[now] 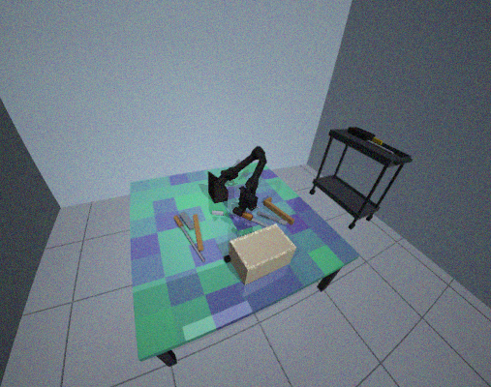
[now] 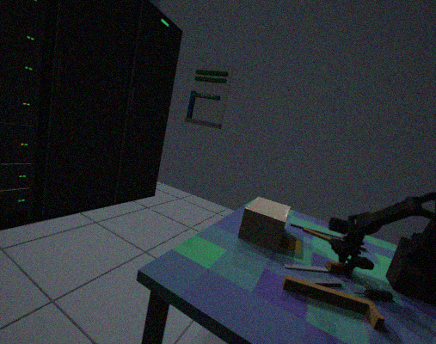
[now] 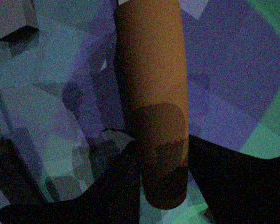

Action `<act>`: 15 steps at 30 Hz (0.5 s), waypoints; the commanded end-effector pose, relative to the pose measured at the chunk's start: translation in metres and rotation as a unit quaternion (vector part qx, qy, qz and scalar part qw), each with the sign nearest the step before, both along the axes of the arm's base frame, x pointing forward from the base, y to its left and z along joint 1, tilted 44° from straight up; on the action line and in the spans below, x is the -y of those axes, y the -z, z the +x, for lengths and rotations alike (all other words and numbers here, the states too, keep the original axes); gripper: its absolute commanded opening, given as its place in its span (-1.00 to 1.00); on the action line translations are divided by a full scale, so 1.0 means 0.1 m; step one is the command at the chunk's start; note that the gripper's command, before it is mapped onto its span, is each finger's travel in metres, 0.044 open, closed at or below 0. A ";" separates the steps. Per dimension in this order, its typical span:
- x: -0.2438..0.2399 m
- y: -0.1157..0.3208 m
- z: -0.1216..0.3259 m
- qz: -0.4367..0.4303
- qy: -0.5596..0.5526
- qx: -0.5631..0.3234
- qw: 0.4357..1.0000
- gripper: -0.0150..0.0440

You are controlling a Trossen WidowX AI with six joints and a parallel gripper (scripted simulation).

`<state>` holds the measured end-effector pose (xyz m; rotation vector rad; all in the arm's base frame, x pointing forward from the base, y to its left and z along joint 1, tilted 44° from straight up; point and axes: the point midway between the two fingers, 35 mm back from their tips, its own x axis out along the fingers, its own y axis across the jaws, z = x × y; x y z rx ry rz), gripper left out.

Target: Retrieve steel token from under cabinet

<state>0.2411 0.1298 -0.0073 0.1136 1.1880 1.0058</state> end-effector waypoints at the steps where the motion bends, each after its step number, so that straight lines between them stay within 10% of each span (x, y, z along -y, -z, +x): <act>1: -0.03 -0.05 0.00 0.001 0.000 0.004 1.000 -0.49; 15: -0.13 -0.15 -0.05 0.002 0.000 0.004 1.000 -0.49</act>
